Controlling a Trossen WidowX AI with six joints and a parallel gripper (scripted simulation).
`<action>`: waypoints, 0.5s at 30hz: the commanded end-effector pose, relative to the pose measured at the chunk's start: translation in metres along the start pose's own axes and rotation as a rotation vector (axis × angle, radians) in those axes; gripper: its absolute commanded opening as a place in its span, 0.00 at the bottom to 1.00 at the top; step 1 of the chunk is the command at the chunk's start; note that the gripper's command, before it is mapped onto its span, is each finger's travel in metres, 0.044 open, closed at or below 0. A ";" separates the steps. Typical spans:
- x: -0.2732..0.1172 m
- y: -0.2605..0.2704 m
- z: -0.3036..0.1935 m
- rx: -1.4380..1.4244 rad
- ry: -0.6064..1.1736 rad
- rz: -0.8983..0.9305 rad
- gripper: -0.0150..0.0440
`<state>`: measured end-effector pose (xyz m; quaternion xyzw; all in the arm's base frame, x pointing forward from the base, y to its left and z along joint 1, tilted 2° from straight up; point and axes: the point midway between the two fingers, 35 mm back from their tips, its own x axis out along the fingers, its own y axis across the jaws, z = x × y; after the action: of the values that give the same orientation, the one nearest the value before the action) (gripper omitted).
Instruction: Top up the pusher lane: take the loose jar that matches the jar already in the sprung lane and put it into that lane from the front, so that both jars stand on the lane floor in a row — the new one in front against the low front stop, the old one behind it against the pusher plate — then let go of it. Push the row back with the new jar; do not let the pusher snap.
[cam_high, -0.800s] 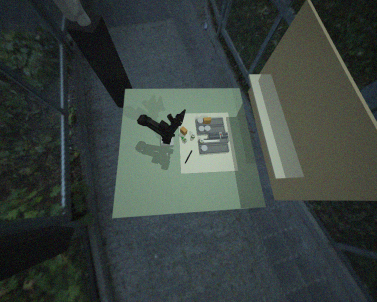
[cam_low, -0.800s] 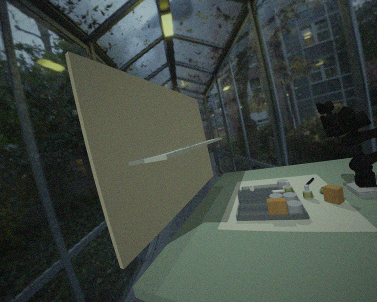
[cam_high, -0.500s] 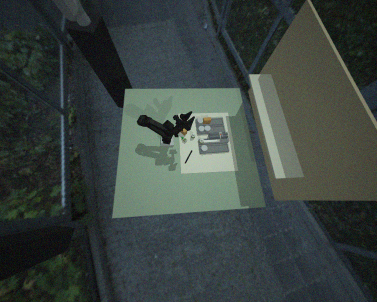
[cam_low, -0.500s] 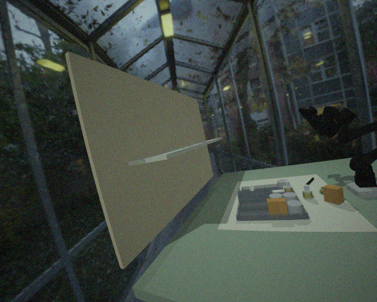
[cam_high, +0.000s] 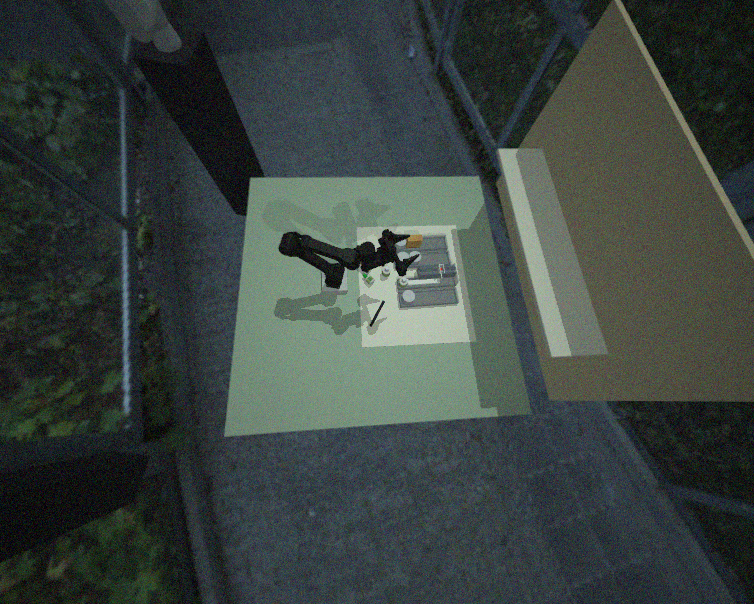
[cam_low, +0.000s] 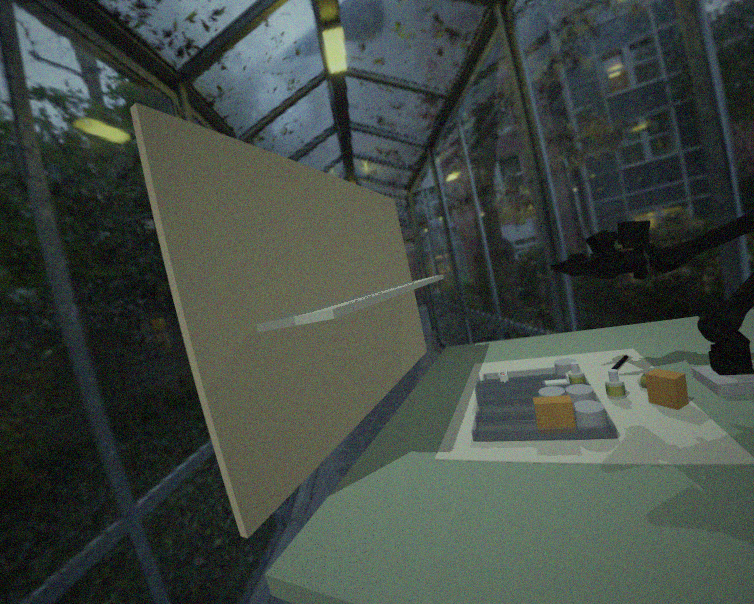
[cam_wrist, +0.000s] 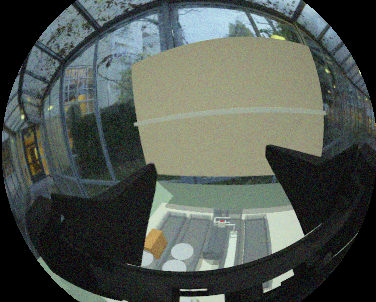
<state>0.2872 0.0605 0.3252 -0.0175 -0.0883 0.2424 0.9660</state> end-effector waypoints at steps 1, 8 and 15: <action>0.031 0.003 -0.076 0.279 0.453 -0.067 1.00; 0.022 0.023 -0.136 0.378 0.840 -0.117 1.00; -0.014 0.048 -0.179 0.374 1.280 -0.174 1.00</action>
<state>0.3225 0.0845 0.2139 0.0665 0.2625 0.1986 0.9419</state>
